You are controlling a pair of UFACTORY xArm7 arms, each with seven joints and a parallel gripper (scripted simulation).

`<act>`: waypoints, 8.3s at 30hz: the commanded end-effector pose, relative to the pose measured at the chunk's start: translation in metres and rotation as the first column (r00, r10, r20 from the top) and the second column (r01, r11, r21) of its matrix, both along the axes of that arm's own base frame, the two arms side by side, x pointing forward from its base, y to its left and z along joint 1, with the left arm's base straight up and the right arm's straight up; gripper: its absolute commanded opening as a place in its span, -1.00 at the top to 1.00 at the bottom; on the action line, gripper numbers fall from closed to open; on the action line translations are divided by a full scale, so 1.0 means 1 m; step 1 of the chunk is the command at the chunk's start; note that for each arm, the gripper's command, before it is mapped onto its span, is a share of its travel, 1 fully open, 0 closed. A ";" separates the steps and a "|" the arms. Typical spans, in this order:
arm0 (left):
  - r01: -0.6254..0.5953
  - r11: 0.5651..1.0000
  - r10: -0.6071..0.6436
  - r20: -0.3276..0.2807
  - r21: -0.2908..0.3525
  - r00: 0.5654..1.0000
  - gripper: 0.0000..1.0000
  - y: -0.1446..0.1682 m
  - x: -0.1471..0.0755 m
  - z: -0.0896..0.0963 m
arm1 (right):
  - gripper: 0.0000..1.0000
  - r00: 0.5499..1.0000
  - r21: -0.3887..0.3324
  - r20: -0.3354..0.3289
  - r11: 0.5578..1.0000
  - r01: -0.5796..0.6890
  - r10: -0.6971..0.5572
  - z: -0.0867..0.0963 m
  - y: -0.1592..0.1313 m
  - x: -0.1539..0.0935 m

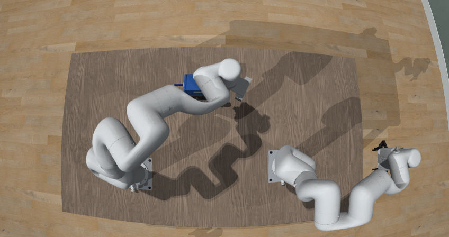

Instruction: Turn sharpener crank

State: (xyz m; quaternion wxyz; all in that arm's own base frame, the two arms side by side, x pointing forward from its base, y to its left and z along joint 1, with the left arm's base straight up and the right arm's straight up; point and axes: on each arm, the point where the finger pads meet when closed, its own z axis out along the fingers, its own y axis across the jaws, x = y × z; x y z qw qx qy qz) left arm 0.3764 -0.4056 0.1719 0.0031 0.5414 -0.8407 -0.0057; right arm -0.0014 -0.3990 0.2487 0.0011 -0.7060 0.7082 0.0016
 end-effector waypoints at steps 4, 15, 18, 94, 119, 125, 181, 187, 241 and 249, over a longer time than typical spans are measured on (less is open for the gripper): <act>-0.231 0.973 0.231 0.013 -0.004 0.973 1.00 -0.002 0.002 0.005 | -1.00 1.000 -0.004 0.001 1.000 0.000 0.000 0.001 -0.001 0.000; -0.433 0.901 0.433 0.013 -0.012 0.901 1.00 -0.002 0.003 0.008 | -1.00 1.000 -0.004 0.001 1.000 0.000 0.000 0.001 -0.001 0.000; -0.441 0.898 0.441 0.013 -0.012 0.897 1.00 -0.002 0.003 0.008 | -1.00 1.000 -0.004 0.001 1.000 0.000 0.000 0.001 -0.001 0.000; -0.443 0.896 0.443 0.013 -0.012 0.896 -0.10 -0.003 0.003 -0.036 | -1.00 1.000 -0.004 0.001 1.000 0.000 0.000 0.001 -0.001 0.000; -0.443 0.896 0.443 0.013 -0.012 0.896 -0.10 -0.003 0.003 -0.041 | -1.00 1.000 -0.004 0.001 1.000 0.000 0.000 0.001 -0.001 0.000; -0.443 0.896 0.443 0.013 -0.012 0.896 -0.10 -0.003 0.003 -0.041 | -1.00 1.000 -0.004 0.001 1.000 0.000 0.000 0.001 -0.001 0.000; -0.443 0.896 0.443 0.013 -0.012 0.896 -0.10 -0.003 0.003 -0.081 | -1.00 1.000 -0.004 0.001 1.000 0.000 0.000 0.001 -0.001 0.000; -0.443 0.896 0.443 0.013 -0.012 0.896 -0.10 -0.003 0.003 -0.082 | -1.00 1.000 -0.004 0.001 1.000 0.000 0.000 0.001 -0.001 0.000; -0.443 0.896 0.443 0.013 -0.012 0.896 1.00 -0.003 0.003 -0.082 | -1.00 1.000 -0.004 0.001 1.000 0.000 0.000 0.001 -0.001 0.000; -0.443 0.896 0.443 0.013 -0.012 0.896 1.00 -0.003 0.003 -0.082 | -1.00 1.000 -0.004 0.001 1.000 0.000 0.000 0.001 -0.001 0.000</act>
